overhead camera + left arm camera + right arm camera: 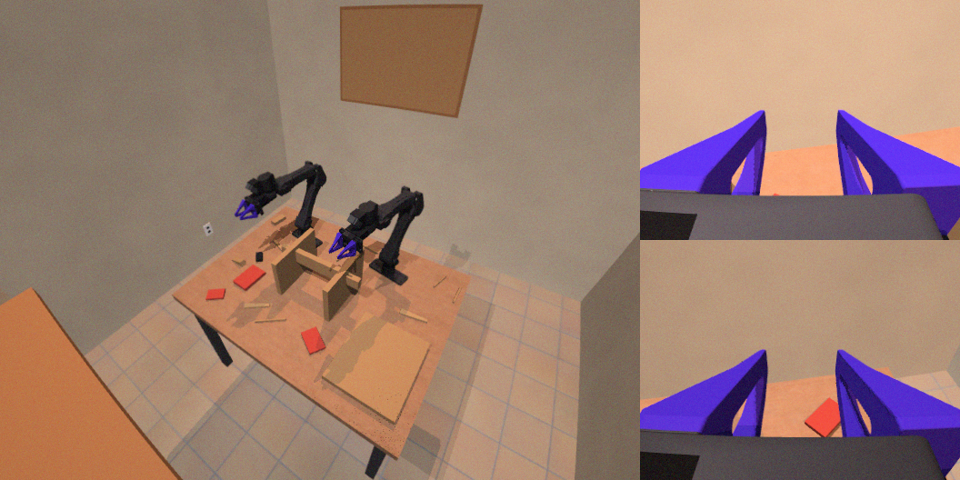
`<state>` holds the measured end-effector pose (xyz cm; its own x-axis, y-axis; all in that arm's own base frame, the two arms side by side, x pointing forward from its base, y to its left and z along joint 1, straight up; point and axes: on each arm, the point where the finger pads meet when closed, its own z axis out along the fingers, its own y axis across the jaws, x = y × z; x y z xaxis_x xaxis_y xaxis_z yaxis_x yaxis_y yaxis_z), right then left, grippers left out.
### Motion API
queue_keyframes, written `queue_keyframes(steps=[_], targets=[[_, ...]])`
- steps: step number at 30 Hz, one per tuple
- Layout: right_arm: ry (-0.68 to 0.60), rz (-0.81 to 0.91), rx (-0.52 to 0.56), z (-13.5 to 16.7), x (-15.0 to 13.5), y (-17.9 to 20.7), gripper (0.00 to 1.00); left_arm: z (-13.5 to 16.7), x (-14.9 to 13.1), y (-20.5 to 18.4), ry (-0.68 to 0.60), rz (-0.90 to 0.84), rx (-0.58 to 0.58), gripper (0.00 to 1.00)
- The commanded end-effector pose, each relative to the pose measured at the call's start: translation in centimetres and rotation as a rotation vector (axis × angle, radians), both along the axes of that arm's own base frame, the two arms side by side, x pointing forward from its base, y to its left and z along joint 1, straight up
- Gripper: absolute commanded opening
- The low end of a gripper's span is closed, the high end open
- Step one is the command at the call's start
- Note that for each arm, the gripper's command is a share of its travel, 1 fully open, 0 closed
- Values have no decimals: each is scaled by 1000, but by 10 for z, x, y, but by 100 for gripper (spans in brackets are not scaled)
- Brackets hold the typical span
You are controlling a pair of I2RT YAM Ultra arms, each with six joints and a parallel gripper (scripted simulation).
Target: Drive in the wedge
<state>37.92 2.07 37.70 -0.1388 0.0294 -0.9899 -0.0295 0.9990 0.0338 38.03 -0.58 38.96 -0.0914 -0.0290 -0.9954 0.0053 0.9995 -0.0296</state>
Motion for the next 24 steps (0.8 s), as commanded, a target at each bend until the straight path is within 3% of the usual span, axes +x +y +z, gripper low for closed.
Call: queue_keyframes(steps=[1, 3, 5, 7, 8, 11, 18, 24], targets=[[-178, 22, -38, 40, 0, -5, 39, 28, -4, 3, -132, -16, 40, 40], [-160, 11, -49, 29, 12, -12, 39, 10, 12, 5, -95, -13, 45, 40], [-198, -12, -53, 41, 0, -20, 39, 31, -7, 9, -154, -1, 49, 40], [-209, -14, -37, 53, -3, -19, 39, 20, 0, 9, -112, 2, 37, 40], [-235, -28, -17, 66, -8, -21, 39, 37, -10, 9, -142, 9, 17, 40], [-237, -19, -16, 67, -6, -17, 39, 49, -13, 6, -161, 5, 17, 40], [-235, -24, -18, 67, -5, -17, 39, 41, -10, 7, -143, 8, 24, 40], [-236, -132, -35, 68, -7, -56, 39, 41, -10, 8, -143, 11, 24, 40]])
